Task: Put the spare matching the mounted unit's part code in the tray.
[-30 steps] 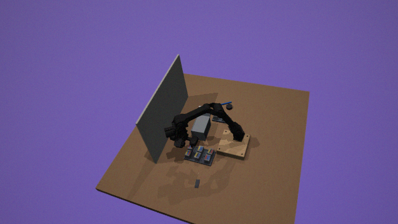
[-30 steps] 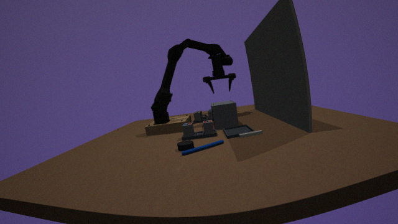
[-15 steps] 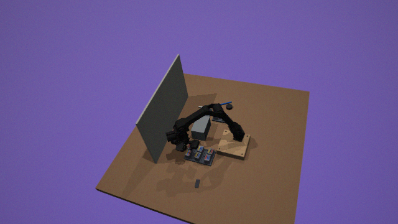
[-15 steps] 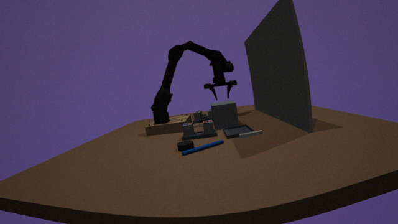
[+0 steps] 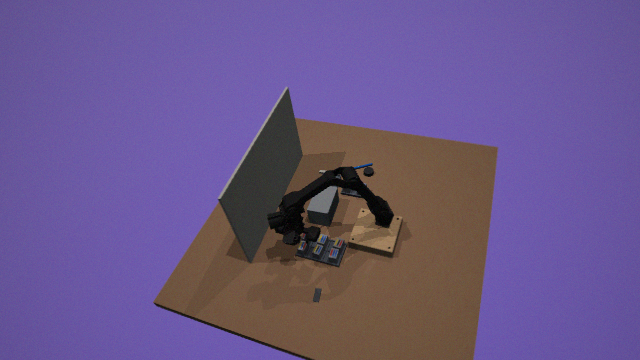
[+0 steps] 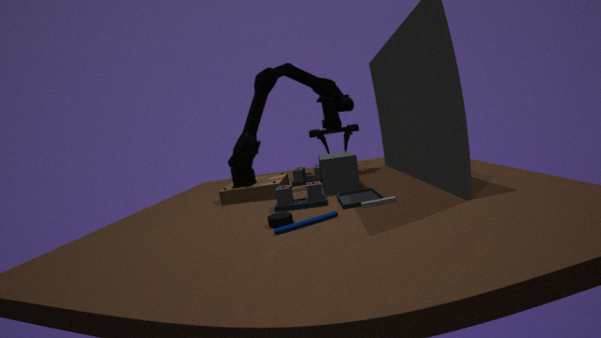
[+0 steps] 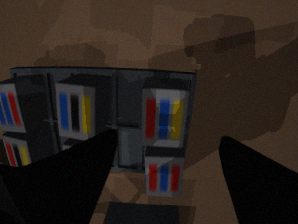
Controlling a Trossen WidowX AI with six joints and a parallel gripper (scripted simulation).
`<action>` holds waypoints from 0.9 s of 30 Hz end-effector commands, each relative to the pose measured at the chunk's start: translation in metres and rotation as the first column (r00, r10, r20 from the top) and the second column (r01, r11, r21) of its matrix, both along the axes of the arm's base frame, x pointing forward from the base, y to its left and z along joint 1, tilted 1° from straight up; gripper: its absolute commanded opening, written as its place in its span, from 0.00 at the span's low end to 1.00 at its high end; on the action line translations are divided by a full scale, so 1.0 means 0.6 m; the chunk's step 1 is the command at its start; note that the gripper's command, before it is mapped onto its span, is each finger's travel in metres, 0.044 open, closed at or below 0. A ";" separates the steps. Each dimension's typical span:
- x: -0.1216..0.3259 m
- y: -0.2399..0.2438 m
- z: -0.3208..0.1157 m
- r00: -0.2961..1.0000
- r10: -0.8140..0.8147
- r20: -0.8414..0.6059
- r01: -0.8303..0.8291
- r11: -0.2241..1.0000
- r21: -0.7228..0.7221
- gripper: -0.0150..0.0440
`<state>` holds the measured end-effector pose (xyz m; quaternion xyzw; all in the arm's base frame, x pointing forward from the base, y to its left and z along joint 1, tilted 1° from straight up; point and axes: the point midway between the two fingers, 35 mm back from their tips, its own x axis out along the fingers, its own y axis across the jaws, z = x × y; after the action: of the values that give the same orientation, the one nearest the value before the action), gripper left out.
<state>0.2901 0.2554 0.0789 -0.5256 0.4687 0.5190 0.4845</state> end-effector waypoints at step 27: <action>0.000 -0.001 -0.088 1.000 0.004 -0.007 -0.004 1.000 -0.007 0.76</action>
<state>0.2915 0.2562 0.0350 -0.5257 0.4682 0.5189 0.4849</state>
